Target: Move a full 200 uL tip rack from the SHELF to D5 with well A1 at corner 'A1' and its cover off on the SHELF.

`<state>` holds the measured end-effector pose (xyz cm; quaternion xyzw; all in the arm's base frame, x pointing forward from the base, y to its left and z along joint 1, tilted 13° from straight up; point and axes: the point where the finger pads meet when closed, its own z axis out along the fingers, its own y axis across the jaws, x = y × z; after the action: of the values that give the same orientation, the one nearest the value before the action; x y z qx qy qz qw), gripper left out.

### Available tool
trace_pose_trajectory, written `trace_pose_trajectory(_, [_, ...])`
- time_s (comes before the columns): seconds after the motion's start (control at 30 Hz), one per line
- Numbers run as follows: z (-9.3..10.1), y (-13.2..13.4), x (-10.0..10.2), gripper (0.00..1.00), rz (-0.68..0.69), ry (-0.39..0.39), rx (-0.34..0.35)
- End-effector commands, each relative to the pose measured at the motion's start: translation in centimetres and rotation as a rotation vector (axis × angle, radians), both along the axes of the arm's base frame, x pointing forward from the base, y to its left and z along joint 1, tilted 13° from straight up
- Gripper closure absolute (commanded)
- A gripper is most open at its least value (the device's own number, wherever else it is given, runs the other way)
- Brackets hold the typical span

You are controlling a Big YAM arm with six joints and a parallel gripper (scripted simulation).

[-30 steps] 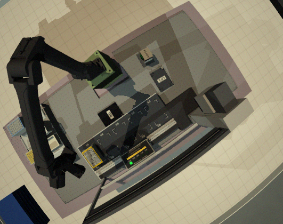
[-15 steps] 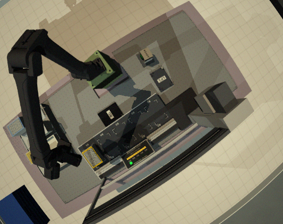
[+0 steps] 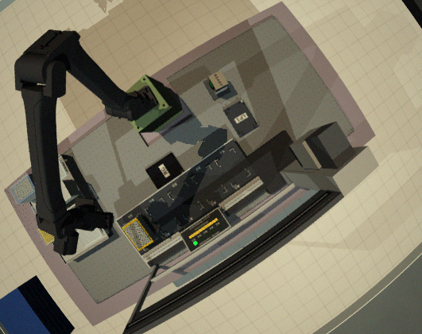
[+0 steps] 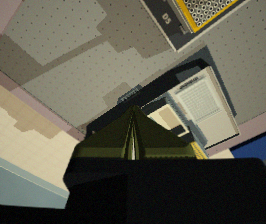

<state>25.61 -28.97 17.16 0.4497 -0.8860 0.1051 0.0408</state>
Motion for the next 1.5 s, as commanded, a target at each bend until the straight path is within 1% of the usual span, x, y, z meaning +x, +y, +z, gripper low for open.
trace_pose_trajectory(0.0, [1.4,-0.6,1.1,1.00,0.119,-0.005,-0.028])
trace_pose_trajectory(0.13, [1.4,-0.6,1.1,1.00,0.136,-0.001,-0.029])
trace_pose_trajectory(0.17, [1.0,0.8,0.6,1.00,0.164,0.007,-0.028])
trace_pose_trajectory(0.23, [0.7,1.7,0.5,1.00,0.202,0.019,-0.031])
trace_pose_trajectory(0.3, [0.7,1.7,0.5,1.00,0.202,0.019,-0.031])
trace_pose_trajectory(0.8, [-1.3,9.2,-0.3,1.00,0.494,0.100,-0.022])
trace_pose_trajectory(0.87, [-1.3,9.2,-0.3,1.00,0.494,0.100,-0.022])
trace_pose_trajectory(1.07, [-2.0,12.1,-0.4,1.00,0.605,0.126,-0.023])
trace_pose_trajectory(1.13, [-2.3,13.1,-0.5,1.00,0.583,0.120,-0.022])
trace_pose_trajectory(1.37, [-3.1,16.5,-0.7,1.00,0.583,0.120,-0.021])
trace_pose_trajectory(1.47, [-2.9,16.8,-0.4,1.00,0.583,0.112,-0.026])
